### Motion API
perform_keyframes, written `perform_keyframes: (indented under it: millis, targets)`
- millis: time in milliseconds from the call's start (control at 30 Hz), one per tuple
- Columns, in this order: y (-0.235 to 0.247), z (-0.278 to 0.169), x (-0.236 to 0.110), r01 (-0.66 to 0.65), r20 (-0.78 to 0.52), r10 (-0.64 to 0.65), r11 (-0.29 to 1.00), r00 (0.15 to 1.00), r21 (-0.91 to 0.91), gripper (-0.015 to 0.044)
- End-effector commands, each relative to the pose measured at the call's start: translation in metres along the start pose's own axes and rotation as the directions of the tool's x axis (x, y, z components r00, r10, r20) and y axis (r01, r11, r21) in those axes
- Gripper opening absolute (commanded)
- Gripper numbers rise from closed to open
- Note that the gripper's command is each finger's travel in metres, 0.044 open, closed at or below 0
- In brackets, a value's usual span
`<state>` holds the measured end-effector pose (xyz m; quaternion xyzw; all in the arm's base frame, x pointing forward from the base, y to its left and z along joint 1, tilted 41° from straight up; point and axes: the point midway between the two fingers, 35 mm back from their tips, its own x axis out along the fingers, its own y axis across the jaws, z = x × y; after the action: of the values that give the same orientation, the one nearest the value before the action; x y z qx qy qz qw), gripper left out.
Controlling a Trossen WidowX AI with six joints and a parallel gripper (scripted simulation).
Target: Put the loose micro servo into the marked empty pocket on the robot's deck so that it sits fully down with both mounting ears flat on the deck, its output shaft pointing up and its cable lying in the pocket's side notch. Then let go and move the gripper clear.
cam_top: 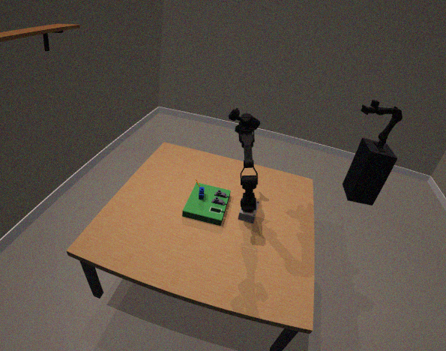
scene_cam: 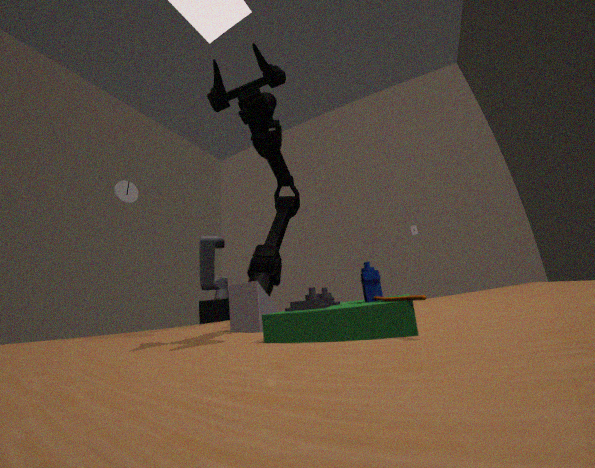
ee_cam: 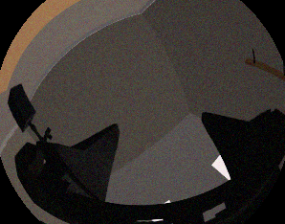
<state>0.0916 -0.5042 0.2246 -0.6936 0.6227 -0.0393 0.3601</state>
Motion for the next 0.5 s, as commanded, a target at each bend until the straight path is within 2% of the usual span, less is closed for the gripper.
perform_keyframes:
  millis: [0, 233, 467]
  targets:
    - [-0.011, 0.041, 0.008, 0.007, 0.144, -0.006, 1.0, 0.99, -0.007, 0.044]
    - [-0.027, 0.109, 0.008, 0.012, 0.371, 0.001, 0.999, 0.929, -0.033, 0.044]
    - [-0.039, 0.176, -0.004, 0.014, 0.58, 0.024, 0.998, 0.815, -0.062, 0.044]
